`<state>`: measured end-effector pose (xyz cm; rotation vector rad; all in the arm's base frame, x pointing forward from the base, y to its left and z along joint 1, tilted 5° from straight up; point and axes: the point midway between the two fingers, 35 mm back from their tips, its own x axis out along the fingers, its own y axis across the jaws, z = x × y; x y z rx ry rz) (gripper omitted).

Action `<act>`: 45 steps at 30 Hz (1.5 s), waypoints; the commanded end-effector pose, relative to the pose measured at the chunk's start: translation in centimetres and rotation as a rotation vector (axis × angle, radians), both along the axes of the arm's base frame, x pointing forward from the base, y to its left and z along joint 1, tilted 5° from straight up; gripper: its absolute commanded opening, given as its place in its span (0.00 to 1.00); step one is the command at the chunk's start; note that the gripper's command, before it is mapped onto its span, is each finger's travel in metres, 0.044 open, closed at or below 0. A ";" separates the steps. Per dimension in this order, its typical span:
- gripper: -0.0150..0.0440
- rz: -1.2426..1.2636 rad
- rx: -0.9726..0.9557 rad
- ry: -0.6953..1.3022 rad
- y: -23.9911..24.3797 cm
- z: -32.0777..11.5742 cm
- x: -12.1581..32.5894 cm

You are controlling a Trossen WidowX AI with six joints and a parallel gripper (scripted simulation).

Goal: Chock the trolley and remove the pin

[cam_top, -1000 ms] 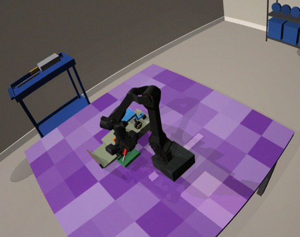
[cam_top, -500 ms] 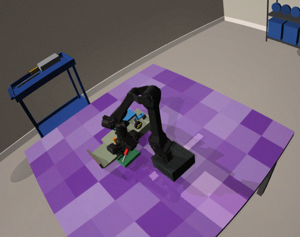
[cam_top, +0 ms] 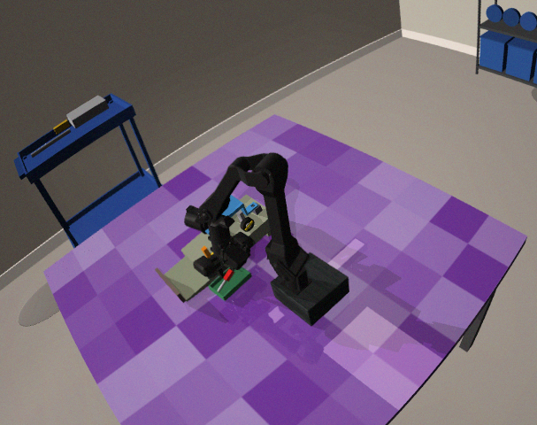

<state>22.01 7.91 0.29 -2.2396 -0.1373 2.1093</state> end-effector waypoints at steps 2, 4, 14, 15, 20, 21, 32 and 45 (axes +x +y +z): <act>0.58 0.007 0.003 0.006 -0.2 -0.3 -0.1; 0.58 0.007 0.003 0.006 -0.3 -0.4 -0.1; 0.71 0.000 0.000 -0.002 -0.4 -0.3 0.0; 0.75 0.000 0.000 -0.002 -0.4 -0.3 0.0; 0.83 0.000 0.000 -0.002 -0.4 -0.3 0.0; 0.83 0.000 0.000 -0.002 -0.4 -0.3 0.0; 1.00 0.007 0.003 0.006 -0.4 2.5 -0.4; 1.00 0.007 0.003 0.006 -0.2 6.6 -0.8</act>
